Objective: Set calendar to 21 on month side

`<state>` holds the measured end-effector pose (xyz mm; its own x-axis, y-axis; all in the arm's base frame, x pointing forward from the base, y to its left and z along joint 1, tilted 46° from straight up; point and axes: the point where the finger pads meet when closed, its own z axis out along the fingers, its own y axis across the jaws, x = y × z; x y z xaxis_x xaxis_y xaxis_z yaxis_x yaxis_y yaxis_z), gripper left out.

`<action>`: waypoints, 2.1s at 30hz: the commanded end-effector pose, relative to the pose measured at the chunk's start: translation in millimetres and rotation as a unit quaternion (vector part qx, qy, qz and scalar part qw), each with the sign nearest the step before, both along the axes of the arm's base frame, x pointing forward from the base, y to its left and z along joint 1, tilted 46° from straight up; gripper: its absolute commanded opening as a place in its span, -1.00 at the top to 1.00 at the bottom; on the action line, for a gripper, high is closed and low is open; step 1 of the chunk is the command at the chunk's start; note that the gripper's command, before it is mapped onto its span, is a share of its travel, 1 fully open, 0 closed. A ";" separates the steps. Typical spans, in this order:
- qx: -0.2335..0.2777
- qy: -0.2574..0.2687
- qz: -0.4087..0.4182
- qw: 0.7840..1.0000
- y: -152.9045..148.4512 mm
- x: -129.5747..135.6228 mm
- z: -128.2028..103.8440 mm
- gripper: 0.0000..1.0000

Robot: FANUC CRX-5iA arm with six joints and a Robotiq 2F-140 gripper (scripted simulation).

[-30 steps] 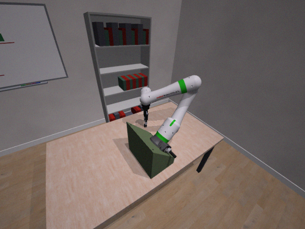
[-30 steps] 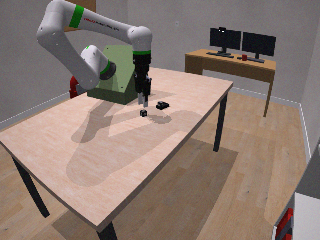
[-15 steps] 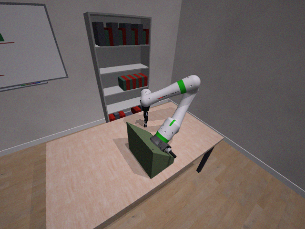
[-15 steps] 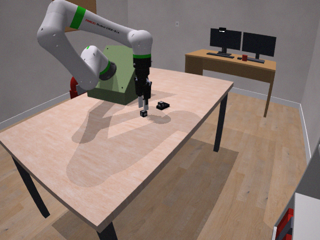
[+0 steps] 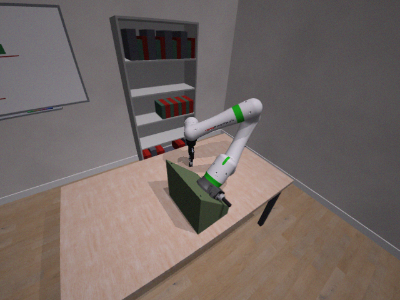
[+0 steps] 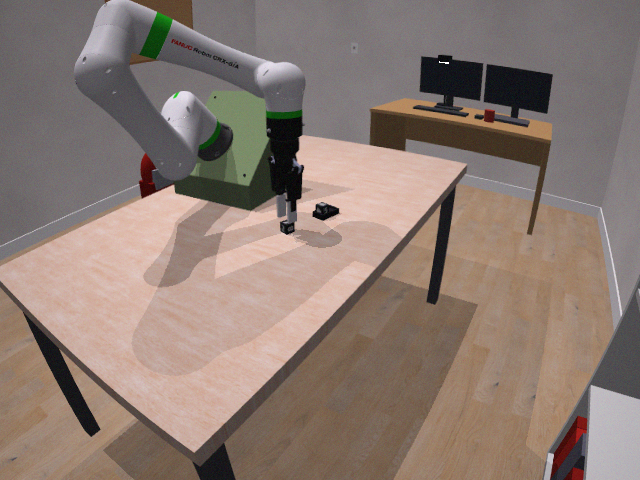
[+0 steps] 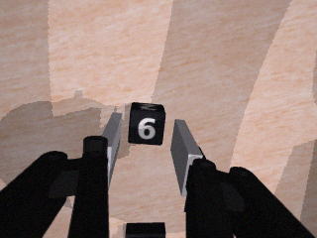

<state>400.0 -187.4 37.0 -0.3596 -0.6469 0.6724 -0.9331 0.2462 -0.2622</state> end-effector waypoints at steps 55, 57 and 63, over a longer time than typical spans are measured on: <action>0.000 0.000 0.000 1.000 -13.9 0.2 -13.5 0.44; 0.000 0.000 0.000 1.000 -16.1 0.3 -15.6 0.44; 0.000 0.000 0.000 1.000 -19.9 0.3 -19.2 0.44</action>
